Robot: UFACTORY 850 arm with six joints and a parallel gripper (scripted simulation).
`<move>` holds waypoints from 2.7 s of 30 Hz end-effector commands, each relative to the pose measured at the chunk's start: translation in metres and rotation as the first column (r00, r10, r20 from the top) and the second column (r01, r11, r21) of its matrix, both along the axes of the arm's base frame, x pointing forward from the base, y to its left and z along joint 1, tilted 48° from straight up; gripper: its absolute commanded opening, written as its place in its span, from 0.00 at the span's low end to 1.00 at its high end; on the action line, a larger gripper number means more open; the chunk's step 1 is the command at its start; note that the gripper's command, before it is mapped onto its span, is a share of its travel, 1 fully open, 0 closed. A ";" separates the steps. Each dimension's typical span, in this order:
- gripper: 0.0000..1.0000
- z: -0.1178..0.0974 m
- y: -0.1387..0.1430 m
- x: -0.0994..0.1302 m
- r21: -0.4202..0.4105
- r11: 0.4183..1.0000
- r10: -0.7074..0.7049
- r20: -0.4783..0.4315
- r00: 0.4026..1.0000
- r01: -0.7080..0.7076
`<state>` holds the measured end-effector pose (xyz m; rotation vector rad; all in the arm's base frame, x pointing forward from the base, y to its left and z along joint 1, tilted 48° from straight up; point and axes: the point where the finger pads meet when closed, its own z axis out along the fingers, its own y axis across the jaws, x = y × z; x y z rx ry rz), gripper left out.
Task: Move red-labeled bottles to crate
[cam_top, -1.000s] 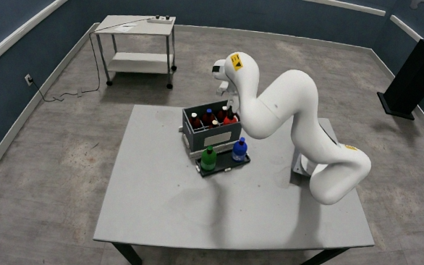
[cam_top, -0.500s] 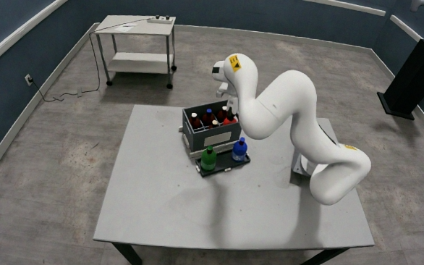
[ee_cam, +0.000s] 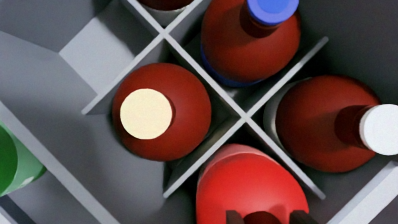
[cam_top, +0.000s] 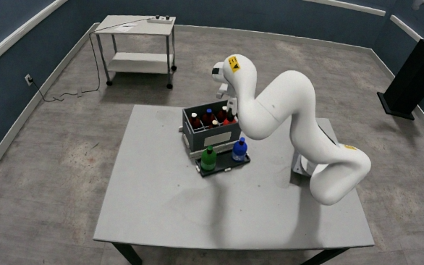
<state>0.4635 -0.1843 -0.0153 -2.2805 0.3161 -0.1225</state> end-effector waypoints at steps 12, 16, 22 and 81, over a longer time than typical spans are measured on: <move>0.00 -0.002 0.002 0.001 -0.001 1.000 -0.001 0.002 1.000 0.001; 0.00 -0.002 0.002 0.001 -0.001 1.000 -0.001 0.002 1.000 0.001; 0.00 -0.003 0.002 0.001 -0.001 1.000 -0.001 0.002 1.000 0.001; 0.00 -0.006 0.006 0.003 -0.001 1.000 -0.001 0.002 1.000 0.001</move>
